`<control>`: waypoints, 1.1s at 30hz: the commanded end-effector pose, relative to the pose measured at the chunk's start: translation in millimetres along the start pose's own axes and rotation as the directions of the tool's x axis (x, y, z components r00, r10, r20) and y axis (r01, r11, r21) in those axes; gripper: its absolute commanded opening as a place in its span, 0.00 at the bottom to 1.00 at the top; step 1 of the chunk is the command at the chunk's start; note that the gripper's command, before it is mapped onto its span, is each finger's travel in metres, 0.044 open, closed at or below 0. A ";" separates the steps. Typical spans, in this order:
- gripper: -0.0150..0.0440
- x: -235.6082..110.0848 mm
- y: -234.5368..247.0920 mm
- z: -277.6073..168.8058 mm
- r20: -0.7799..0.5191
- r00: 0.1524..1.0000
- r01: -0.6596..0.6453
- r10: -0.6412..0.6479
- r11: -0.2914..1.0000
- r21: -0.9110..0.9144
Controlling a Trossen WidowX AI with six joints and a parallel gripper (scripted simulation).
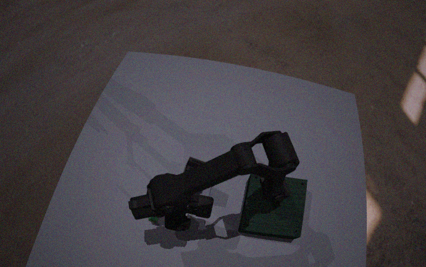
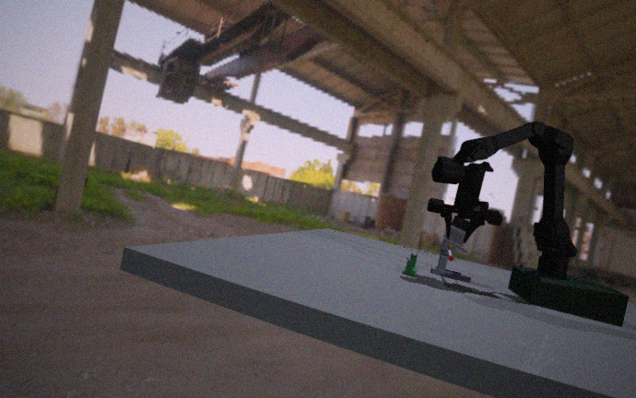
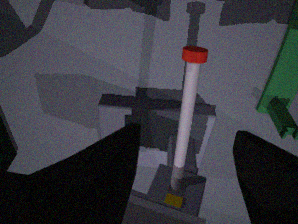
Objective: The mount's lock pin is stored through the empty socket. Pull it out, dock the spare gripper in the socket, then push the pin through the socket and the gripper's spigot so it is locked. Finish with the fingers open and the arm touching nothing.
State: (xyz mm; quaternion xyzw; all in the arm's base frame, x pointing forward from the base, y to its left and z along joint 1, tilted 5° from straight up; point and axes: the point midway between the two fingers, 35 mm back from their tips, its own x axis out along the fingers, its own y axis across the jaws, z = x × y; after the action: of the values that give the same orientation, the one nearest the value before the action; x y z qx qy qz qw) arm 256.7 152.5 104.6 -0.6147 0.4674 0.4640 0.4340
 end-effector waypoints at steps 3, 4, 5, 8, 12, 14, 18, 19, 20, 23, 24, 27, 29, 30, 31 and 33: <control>0.59 -14.2 -0.3 6.3 0.000 1.000 0.000 0.000 1.000 -0.002; 0.59 -16.6 -0.2 7.4 0.000 1.000 -0.001 0.001 1.000 -0.003; 0.64 -9.4 0.3 4.2 -0.001 1.000 -0.002 0.002 1.000 -0.006; 0.77 -9.4 0.3 4.2 -0.001 1.000 -0.002 0.002 1.000 -0.006; 0.95 -9.4 0.3 4.2 -0.001 1.000 -0.002 0.002 1.000 -0.006; 1.00 -9.4 0.3 4.2 -0.001 1.000 -0.002 0.002 1.000 -0.006; 1.00 -9.4 0.3 4.2 -0.001 1.000 -0.002 0.002 1.000 -0.006; 1.00 -9.4 0.3 4.2 -0.001 1.000 -0.002 0.002 1.000 -0.006; 1.00 -9.4 0.3 4.2 -0.001 1.000 -0.002 0.002 1.000 -0.006; 1.00 -9.4 0.3 4.2 -0.001 1.000 -0.002 0.002 1.000 -0.006; 1.00 -9.4 0.3 4.2 -0.001 1.000 -0.002 0.002 1.000 -0.006; 1.00 -9.4 0.3 4.2 -0.001 1.000 -0.002 0.002 1.000 -0.006; 1.00 -9.4 0.3 4.2 -0.001 1.000 -0.002 0.002 1.000 -0.006; 1.00 -9.4 0.3 4.2 -0.001 1.000 -0.002 0.002 1.000 -0.006; 1.00 -9.4 0.3 4.2 -0.001 1.000 -0.002 0.002 1.000 -0.006; 1.00 -9.4 0.3 4.2 -0.001 1.000 -0.002 0.002 1.000 -0.006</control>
State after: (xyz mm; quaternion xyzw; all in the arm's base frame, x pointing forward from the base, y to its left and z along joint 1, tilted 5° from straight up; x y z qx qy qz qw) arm 254.6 158.0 113.4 -0.6153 0.4676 0.4643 0.4327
